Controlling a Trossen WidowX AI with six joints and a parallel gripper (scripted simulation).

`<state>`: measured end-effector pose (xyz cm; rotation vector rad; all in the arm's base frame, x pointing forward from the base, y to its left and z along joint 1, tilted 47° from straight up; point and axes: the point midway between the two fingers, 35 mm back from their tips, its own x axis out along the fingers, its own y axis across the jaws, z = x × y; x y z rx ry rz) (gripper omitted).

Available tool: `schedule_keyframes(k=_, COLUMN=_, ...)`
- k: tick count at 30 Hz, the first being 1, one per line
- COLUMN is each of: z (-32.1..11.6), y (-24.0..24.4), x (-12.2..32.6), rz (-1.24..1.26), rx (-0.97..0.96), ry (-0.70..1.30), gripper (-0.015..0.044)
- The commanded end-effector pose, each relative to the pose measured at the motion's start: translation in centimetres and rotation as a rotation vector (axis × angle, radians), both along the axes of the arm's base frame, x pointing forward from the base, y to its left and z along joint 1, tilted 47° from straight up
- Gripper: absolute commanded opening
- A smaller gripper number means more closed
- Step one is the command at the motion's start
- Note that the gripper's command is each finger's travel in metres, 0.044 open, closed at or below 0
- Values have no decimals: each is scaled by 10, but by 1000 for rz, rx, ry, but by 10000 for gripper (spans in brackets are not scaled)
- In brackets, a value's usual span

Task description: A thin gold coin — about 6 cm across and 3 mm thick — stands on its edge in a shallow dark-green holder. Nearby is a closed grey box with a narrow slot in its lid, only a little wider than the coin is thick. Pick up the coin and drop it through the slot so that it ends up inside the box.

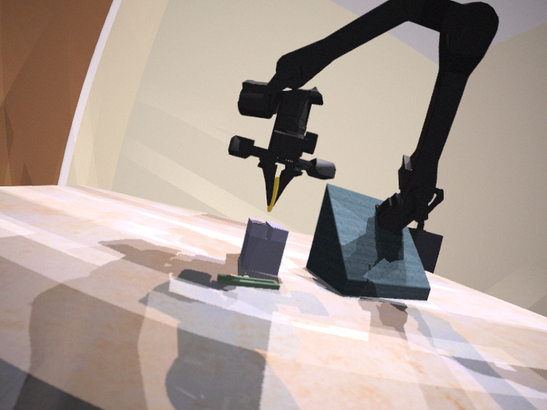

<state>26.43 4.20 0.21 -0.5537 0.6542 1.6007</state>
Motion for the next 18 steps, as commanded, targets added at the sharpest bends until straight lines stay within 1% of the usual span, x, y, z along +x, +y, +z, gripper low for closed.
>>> schedule_keyframes(k=1, z=0, y=0, x=0, rz=2, rx=-1, ry=-2, gripper=0)
schedule_keyframes(k=18, z=-4, y=-2, x=-3, rz=3, rx=-1, ry=-3, gripper=0)
